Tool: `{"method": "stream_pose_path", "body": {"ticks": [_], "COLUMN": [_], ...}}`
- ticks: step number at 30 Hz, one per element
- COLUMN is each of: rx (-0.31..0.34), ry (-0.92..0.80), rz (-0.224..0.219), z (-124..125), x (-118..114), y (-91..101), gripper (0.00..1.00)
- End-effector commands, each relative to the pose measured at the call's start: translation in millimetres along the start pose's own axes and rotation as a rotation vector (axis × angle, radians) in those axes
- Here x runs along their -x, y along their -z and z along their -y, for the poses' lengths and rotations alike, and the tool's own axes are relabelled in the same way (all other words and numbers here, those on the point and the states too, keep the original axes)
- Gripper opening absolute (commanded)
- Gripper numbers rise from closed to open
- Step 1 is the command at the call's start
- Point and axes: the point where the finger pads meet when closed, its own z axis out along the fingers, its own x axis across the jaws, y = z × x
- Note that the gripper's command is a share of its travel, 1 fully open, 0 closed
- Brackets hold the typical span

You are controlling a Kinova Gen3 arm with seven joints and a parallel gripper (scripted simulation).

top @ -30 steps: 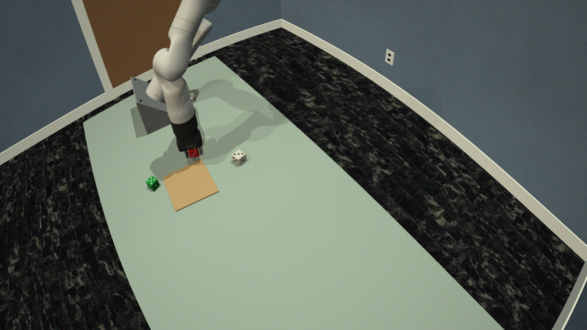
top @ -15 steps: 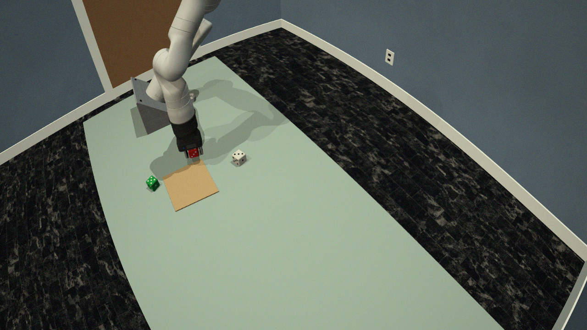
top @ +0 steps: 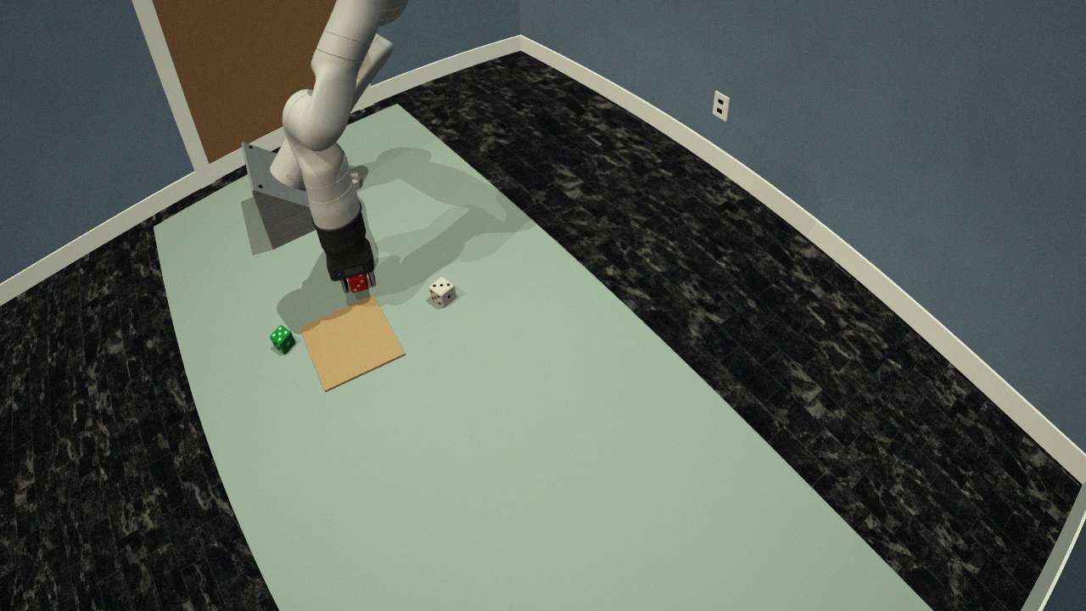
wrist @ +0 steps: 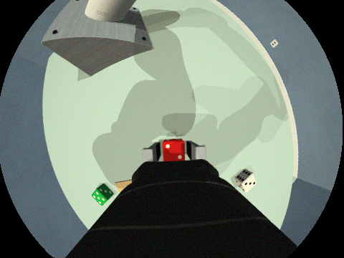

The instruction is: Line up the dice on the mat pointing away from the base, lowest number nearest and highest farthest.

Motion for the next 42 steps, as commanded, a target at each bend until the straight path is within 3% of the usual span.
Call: {"method": "stream_pose_path", "body": {"ticks": [1,3,4,42], "rx": [0.002,0.002,0.002,0.002], "ry": [0.0,0.0,0.0,0.0], "rz": [0.0,0.0,0.0,0.0], "z": [-0.5,-0.5,-0.5,-0.5], "x": [0.2,0.2,0.2,0.2], "y": [0.5,0.5,0.5,3.4], "gripper": [0.87,0.87,0.57,0.57]}}
